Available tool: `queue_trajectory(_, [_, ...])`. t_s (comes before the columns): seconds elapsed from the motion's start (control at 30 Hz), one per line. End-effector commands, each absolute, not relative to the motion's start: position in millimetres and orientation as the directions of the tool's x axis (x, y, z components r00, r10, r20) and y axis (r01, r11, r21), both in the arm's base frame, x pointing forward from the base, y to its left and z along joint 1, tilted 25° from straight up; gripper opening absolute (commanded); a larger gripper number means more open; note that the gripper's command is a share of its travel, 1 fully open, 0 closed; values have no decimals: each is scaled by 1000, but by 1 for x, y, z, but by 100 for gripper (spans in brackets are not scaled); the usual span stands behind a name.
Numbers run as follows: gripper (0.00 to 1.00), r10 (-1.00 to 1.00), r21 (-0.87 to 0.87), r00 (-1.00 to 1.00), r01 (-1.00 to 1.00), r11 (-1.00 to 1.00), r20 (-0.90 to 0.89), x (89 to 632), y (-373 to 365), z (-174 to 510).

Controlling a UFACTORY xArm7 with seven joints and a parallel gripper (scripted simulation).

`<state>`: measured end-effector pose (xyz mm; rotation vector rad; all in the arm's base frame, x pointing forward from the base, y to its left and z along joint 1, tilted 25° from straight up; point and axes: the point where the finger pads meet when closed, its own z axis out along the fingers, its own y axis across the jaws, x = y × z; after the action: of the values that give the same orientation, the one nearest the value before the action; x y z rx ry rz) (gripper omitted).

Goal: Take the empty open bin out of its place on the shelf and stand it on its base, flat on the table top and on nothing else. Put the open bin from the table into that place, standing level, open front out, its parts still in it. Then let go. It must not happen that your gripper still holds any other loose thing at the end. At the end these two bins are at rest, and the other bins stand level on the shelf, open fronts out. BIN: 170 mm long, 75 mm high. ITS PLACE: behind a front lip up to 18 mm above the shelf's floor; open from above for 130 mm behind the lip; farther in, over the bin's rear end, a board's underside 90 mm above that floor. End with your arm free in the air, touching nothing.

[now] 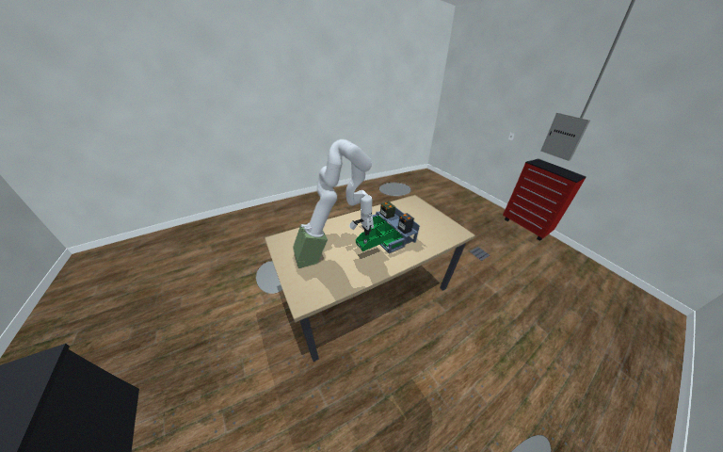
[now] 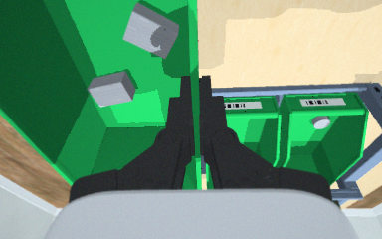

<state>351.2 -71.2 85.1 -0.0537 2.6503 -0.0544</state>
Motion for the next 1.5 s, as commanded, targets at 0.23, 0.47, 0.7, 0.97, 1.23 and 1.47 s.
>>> queue_trajectory(0.23, [0, -44, -37, -909, -32, 999, -414, 352, -72, 87])
queue_trajectory(0.47, [0, -44, -37, -909, -32, 999, -414, 352, -72, 88])
queue_trajectory(0.7, [0, -44, -37, -909, -32, 999, -414, 351, -71, 90])
queue_trajectory(0.97, [0, -44, -37, -909, -32, 999, -414, 350, -71, 91])
queue_trajectory(1.23, [0, -44, -37, -909, -32, 999, -414, 350, -71, 91])
queue_trajectory(1.47, [0, -51, -40, -909, -38, 998, -414, 349, -81, 90])
